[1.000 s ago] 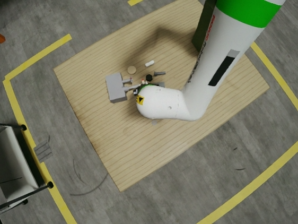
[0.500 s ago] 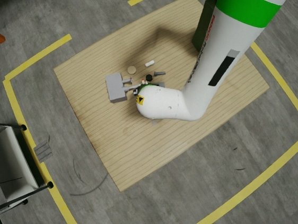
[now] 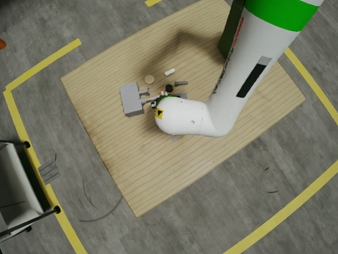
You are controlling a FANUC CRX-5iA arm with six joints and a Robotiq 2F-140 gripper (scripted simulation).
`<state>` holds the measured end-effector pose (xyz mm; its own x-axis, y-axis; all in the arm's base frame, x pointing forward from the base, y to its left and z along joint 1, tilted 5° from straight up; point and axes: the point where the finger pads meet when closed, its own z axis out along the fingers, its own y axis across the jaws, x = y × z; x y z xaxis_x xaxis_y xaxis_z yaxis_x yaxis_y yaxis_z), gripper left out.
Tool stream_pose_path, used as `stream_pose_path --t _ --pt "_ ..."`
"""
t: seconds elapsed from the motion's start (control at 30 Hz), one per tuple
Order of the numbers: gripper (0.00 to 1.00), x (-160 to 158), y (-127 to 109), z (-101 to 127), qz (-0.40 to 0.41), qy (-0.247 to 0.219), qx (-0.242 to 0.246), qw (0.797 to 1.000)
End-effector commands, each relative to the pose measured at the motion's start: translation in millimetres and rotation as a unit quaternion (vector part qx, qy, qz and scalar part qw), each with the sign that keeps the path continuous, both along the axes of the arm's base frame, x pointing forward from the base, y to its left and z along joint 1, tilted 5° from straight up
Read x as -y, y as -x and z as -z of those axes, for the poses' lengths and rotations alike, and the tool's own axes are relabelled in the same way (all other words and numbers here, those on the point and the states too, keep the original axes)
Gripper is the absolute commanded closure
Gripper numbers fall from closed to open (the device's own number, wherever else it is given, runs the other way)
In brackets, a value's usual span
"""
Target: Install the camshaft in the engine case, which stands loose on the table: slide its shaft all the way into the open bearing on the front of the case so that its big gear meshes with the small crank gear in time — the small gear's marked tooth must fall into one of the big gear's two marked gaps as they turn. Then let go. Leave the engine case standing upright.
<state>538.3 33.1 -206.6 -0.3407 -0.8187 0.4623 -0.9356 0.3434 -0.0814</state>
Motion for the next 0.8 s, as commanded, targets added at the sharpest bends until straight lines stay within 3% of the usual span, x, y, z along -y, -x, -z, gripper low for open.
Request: stream_pose_path --t 0.0,0.77 --pt "0.86 -0.2 -0.9 -0.8 0.000 0.000 0.001 1.000" --pt "0.86 2.3 -7.8 -1.5 0.000 0.000 0.001 1.000"
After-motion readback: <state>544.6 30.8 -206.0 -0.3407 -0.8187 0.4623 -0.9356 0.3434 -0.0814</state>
